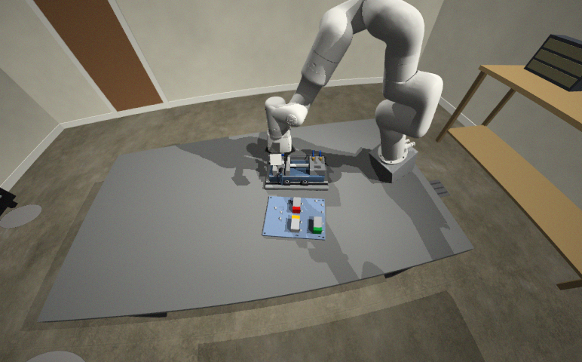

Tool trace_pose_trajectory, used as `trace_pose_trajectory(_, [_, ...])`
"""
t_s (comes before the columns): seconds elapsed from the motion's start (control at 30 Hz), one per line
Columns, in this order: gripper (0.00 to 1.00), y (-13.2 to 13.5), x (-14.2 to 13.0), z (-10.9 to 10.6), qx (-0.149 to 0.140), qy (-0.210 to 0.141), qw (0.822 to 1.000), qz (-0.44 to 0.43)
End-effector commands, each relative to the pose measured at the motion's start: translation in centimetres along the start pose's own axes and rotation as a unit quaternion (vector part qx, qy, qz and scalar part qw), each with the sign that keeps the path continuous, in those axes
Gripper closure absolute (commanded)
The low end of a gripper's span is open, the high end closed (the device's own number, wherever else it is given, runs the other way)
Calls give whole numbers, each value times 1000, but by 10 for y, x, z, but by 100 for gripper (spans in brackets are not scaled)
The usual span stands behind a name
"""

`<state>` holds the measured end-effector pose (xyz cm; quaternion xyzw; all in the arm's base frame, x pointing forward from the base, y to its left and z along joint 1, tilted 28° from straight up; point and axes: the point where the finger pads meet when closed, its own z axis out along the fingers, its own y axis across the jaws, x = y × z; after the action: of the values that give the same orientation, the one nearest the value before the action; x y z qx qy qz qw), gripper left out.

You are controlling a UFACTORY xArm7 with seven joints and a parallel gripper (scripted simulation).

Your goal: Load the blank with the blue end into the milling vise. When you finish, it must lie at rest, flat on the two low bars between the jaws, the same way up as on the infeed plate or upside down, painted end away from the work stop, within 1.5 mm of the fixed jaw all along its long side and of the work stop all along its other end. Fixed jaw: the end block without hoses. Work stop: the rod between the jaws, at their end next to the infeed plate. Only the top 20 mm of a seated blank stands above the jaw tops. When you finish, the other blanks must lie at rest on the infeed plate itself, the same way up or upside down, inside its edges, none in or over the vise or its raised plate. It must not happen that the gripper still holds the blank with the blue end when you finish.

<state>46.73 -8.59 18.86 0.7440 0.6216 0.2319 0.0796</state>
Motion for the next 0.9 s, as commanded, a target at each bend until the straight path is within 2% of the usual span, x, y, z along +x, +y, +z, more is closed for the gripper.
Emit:
trace_pose_trajectory(0.0, [100,1,0,-1,-2,0,1000,0])
trace_pose_trajectory(0.87, [100,3,4,-1,-2,0,1000,0])
